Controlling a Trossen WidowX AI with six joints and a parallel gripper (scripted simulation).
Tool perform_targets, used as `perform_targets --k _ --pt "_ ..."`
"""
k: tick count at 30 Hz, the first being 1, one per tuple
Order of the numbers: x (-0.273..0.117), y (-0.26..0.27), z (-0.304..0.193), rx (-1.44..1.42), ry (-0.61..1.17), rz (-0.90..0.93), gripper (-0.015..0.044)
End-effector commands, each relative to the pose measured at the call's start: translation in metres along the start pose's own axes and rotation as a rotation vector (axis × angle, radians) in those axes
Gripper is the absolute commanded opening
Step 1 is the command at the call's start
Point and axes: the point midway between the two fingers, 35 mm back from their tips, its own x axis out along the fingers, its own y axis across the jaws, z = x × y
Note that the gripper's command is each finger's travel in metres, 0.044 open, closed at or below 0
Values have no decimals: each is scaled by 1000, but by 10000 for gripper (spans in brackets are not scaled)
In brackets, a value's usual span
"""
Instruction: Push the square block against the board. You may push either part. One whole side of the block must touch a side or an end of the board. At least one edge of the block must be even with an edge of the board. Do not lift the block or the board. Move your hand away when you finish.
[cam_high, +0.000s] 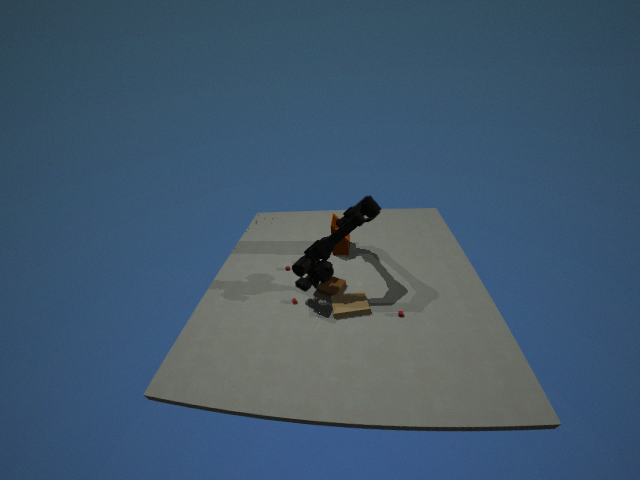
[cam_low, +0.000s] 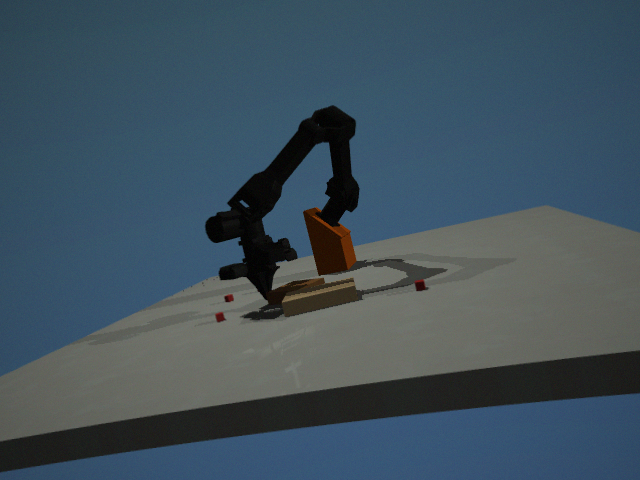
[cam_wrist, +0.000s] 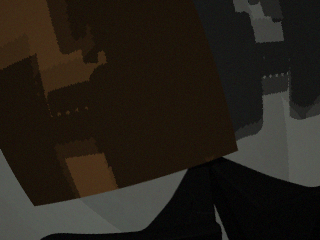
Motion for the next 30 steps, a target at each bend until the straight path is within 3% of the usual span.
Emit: perform_targets --k 1,30 --pt "3 2 9 -4 -6 10 0" --pt "3 10 47 -4 -7 11 0"
